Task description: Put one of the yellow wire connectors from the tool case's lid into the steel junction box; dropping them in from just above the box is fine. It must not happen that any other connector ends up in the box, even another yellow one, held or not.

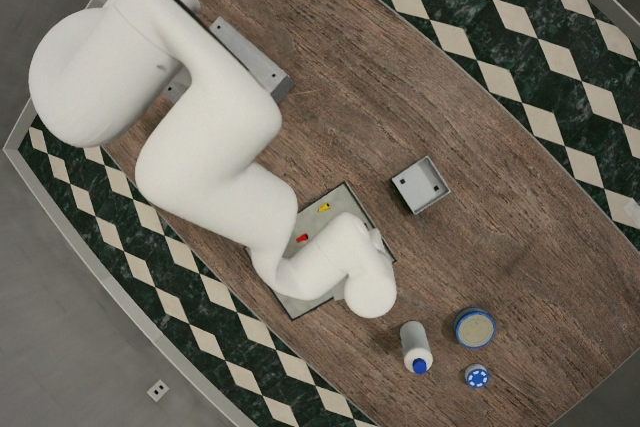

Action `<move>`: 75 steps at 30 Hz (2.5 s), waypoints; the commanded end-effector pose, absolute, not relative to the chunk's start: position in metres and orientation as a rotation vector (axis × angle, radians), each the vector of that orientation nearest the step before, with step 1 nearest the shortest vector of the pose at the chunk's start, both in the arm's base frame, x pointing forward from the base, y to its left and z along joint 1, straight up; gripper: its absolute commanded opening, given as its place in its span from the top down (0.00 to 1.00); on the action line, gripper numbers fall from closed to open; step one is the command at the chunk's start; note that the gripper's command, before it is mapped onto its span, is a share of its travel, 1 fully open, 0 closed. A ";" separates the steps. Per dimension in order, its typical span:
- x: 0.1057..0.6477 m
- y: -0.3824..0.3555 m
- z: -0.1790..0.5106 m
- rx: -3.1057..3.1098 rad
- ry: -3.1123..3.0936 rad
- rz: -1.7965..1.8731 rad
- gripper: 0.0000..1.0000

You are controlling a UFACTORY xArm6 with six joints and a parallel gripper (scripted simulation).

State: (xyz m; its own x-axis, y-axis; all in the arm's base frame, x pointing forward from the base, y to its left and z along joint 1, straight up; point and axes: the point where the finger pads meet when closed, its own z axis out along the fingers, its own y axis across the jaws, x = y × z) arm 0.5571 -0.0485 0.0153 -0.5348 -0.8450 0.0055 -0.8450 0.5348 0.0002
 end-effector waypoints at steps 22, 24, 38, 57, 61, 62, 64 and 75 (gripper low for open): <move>0.559 -0.049 0.017 1.515 -2.752 0.009 0.97; 0.559 -0.049 0.017 1.515 -2.752 0.009 0.97; 0.559 -0.049 0.017 1.515 -2.752 0.009 0.97; 0.559 -0.049 0.032 1.515 -2.752 0.009 0.97; 0.559 -0.049 0.046 1.515 -2.752 0.009 0.97; 0.559 -0.049 0.050 1.515 -2.752 0.009 0.97; 0.559 -0.048 0.060 1.515 -2.752 0.009 0.97; 0.559 -0.048 0.086 1.515 -2.752 0.009 0.97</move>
State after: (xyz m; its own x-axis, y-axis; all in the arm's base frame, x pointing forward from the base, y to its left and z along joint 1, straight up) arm 0.5579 -0.0483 0.0815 -0.5348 -0.8450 0.0044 -0.8450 0.5348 -0.0018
